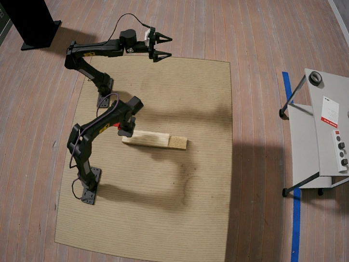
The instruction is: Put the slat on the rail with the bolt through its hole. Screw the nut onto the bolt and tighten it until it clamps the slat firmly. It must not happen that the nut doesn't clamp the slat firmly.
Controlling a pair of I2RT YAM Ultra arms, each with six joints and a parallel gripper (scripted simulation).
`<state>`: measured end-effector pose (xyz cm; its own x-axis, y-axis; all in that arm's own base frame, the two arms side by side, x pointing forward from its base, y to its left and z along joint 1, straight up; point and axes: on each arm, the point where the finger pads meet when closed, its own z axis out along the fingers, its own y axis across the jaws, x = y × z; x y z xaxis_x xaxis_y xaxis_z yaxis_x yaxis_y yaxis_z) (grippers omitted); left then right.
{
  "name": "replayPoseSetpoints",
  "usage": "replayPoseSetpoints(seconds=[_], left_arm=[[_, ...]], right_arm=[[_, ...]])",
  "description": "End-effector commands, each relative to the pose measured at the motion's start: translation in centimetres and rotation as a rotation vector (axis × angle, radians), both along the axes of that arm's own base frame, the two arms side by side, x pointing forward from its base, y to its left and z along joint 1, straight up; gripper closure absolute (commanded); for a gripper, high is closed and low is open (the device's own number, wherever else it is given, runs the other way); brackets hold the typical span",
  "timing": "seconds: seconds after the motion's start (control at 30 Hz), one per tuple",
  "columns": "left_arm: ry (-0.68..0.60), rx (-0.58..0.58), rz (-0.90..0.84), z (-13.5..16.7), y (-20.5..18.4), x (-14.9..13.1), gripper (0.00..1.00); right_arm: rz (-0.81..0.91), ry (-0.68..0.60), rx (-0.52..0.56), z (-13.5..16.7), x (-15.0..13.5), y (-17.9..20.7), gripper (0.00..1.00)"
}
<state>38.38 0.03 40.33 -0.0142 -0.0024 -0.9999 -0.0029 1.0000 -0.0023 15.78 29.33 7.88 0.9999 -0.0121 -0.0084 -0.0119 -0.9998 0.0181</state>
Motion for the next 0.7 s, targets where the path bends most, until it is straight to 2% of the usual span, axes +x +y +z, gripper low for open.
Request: replayPoseSetpoints(seconds=[0.0, 0.67], left_arm=[[-0.027, 0.002, -0.003, 0.85, 0.07, -0.32, 0.00], [-0.027, 0.002, -0.003, 0.85, 0.07, -0.32, 0.00]], right_arm=[[-0.007, -0.010, 0.026, 1.64, -0.05, 0.05, 0.88], [-0.004, -0.013, 0.029, 0.65, 0.14, 0.36, 0.88]])
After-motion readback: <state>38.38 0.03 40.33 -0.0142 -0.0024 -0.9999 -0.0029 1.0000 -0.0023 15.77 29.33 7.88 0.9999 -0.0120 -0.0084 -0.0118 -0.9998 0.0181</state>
